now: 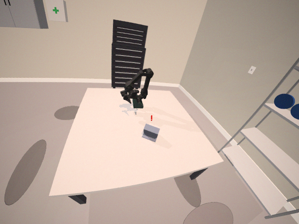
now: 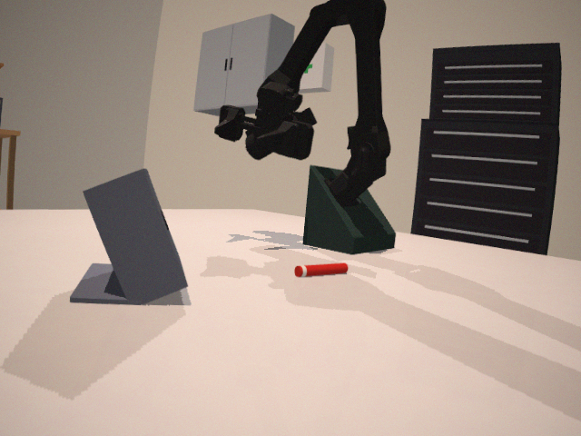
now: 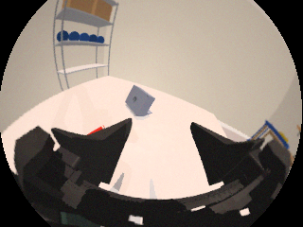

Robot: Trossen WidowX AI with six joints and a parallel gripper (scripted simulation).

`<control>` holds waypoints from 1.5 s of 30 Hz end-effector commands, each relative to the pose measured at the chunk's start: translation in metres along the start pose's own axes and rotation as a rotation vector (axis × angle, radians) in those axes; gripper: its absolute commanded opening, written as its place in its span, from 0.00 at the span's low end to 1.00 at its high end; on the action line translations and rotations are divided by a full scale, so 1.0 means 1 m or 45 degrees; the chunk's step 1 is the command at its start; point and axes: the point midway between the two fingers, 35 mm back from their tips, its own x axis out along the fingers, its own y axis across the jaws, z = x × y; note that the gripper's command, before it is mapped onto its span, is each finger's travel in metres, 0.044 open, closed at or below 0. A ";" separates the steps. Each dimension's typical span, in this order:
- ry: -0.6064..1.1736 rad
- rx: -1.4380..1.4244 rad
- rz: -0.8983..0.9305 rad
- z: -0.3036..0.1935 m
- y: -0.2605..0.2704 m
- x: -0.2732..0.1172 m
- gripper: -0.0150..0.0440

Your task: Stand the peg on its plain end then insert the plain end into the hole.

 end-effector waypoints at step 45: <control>1.331 0.536 0.311 -0.018 0.098 0.090 1.00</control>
